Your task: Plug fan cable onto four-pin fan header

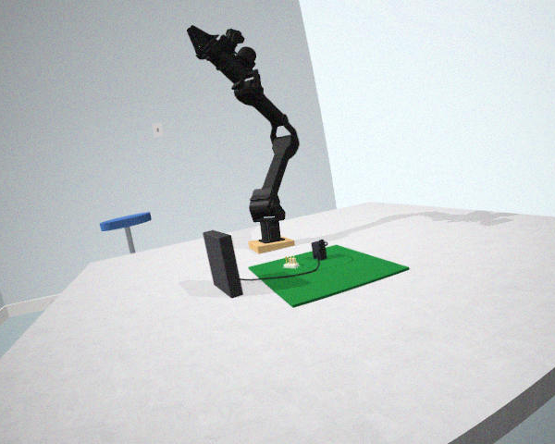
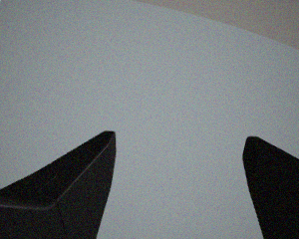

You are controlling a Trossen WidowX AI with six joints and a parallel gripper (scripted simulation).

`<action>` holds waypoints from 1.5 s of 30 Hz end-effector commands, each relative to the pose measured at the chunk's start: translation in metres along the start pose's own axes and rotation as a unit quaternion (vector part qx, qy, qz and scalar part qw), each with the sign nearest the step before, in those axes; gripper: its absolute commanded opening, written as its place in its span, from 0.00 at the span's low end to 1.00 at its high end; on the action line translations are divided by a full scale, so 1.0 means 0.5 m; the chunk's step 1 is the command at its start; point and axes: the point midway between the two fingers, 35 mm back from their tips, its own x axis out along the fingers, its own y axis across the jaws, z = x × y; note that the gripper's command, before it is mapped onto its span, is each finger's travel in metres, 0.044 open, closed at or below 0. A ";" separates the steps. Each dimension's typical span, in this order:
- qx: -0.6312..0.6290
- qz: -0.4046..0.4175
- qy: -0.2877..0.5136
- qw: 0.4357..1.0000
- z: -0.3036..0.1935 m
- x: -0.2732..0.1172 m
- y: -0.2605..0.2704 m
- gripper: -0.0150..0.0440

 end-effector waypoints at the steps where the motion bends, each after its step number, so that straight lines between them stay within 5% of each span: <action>1: 0.000 0.000 0.000 1.000 0.000 0.000 0.000 0.73; 7: 0.005 0.057 0.031 0.998 -0.034 0.008 0.063 0.99; 20: 0.037 0.400 0.216 0.890 -0.181 -0.104 0.447 1.00; 34: -0.024 0.662 0.378 0.647 -0.230 -0.427 0.659 1.00; 45: -0.160 0.738 0.553 0.352 -0.230 -0.721 0.609 1.00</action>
